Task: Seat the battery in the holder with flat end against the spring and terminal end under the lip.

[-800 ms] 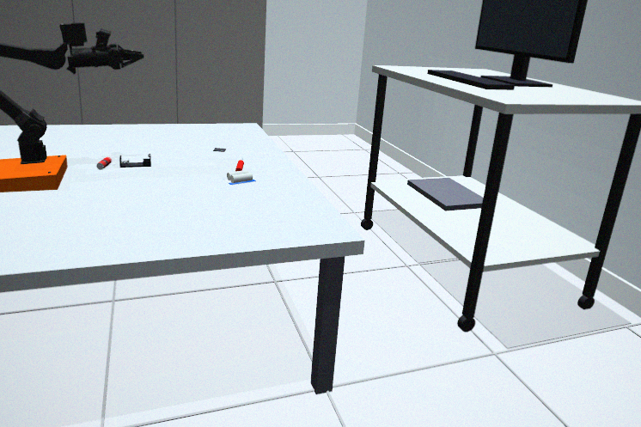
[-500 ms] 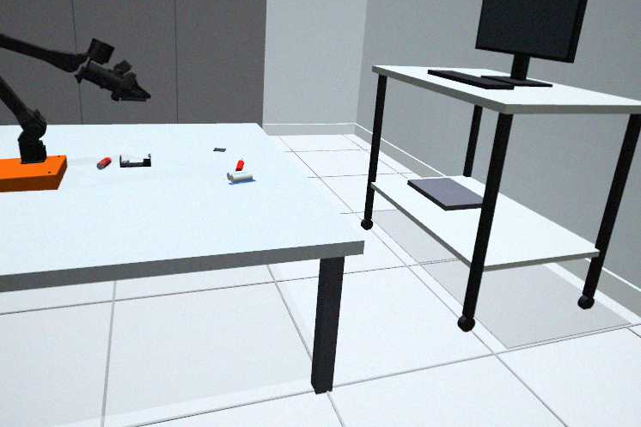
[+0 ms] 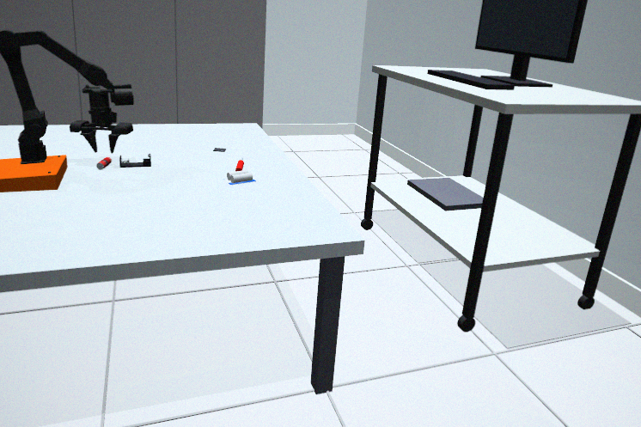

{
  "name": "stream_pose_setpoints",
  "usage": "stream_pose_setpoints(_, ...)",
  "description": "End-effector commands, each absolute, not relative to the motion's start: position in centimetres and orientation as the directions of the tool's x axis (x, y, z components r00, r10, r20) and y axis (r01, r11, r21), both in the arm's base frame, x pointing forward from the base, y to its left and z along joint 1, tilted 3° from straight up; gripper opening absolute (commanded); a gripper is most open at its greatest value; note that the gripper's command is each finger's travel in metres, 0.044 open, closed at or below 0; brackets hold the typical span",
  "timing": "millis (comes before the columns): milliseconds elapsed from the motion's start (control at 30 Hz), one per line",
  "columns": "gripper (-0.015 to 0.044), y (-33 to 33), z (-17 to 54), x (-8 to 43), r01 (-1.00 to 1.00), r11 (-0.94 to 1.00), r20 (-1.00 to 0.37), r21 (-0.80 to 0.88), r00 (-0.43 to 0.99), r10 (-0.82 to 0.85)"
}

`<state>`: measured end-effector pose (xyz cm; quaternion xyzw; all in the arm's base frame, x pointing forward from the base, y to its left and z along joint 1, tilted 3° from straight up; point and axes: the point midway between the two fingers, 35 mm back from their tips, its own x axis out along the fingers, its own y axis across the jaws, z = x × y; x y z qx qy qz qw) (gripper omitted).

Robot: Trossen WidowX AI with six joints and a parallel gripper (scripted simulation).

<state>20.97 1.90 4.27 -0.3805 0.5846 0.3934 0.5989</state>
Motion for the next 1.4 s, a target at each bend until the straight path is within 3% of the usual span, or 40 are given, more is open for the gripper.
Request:
stream_pose_setpoints(0,0.0249,2.0,4.5,20.7,-0.931,0.364,-0.999,0.029,-0.019,0.031)
stream_pose_setpoints(1167,0.0249,2.2,-0.6,20.6,-0.931,0.364,-0.999,0.03,-0.02,0.031)
stream_pose_setpoints(1300,0.0144,2.2,-0.6,20.6,-0.931,0.364,-0.999,0.03,-0.02,0.031)
stream_pose_setpoints(1367,0.0131,2.2,-0.6,20.6,-0.931,0.364,-0.999,0.03,-0.02,0.031)
